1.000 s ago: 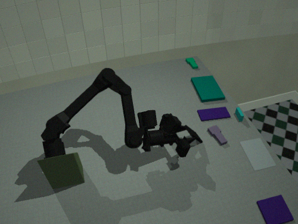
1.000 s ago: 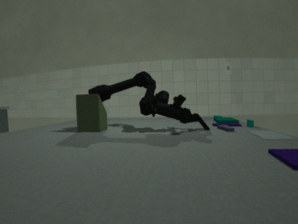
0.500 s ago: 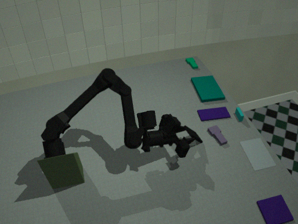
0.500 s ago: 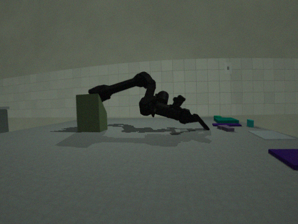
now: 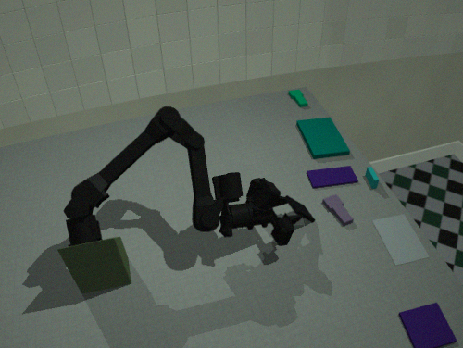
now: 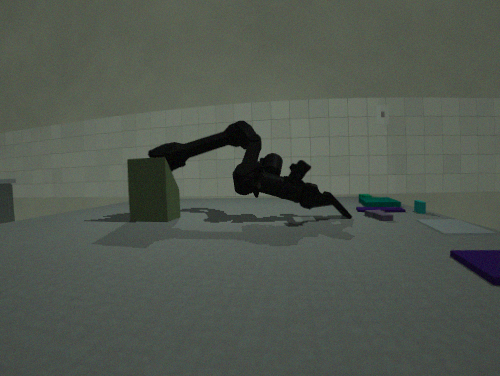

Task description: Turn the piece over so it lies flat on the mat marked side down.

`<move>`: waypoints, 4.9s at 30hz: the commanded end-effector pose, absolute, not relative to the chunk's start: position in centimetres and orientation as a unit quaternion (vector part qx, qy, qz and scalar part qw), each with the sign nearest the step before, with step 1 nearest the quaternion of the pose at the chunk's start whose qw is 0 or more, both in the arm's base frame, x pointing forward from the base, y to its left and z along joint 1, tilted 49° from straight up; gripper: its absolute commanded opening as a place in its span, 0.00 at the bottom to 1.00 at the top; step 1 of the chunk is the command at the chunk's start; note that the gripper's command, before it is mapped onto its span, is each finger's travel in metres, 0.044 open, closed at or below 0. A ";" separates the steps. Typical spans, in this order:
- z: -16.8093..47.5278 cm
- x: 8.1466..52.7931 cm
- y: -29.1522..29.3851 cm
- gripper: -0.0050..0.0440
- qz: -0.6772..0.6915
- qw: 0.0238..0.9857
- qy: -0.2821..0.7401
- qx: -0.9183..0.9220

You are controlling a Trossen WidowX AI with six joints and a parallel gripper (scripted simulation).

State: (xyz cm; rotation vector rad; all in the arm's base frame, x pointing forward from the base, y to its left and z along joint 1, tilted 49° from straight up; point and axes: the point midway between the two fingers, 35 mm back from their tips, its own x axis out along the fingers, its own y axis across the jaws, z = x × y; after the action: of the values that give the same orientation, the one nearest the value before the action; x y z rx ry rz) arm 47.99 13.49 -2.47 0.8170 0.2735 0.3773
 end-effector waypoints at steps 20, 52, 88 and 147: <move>-2.8 47.9 13.9 0.10 0.183 0.891 0.133 0.393; -3.4 47.3 14.3 0.10 0.187 0.890 0.140 0.392; -3.3 47.7 14.2 0.10 0.184 0.891 0.135 0.393; -5.0 47.5 15.2 0.10 0.224 0.887 0.122 0.386</move>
State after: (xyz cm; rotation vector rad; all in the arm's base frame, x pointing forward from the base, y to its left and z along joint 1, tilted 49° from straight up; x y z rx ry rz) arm 47.75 14.97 -5.13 0.8139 0.3103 0.4141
